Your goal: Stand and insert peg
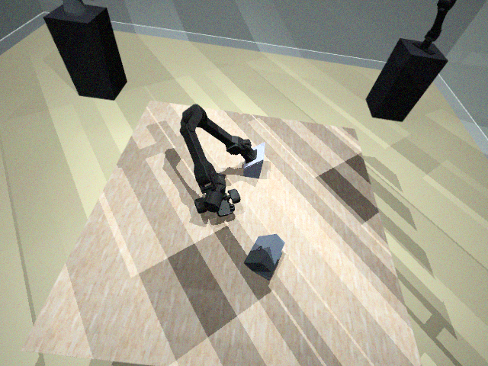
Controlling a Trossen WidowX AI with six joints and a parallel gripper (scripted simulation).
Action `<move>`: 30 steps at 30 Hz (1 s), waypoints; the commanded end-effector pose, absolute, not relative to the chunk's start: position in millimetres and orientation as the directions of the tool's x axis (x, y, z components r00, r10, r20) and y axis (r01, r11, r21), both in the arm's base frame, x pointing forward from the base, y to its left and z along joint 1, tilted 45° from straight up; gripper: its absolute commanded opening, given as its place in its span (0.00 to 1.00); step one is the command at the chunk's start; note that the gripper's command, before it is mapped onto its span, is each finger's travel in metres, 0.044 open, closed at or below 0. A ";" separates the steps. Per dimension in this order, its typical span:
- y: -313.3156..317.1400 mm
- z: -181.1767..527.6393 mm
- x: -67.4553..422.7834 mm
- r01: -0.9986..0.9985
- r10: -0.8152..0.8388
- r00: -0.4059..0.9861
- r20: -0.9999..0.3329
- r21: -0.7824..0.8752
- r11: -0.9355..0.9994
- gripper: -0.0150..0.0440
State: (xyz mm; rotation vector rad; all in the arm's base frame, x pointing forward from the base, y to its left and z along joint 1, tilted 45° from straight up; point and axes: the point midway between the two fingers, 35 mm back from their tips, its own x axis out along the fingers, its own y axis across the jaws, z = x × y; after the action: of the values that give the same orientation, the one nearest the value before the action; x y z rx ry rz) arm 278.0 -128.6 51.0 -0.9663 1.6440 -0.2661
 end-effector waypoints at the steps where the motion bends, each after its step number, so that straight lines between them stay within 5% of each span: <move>1: -129.2 51.2 277.9 -0.452 -0.710 -0.008 -0.704 -0.631 0.631 0.43; 9: -129.2 51.2 277.9 -0.452 -0.710 -0.008 -0.704 -0.631 0.631 0.34; 30: -123.8 59.3 273.4 -0.449 -0.658 0.115 -0.745 -0.629 0.634 0.34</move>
State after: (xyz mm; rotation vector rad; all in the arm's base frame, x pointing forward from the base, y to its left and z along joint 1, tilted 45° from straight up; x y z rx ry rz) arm 274.8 -124.7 58.6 -0.9650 1.5386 -0.2121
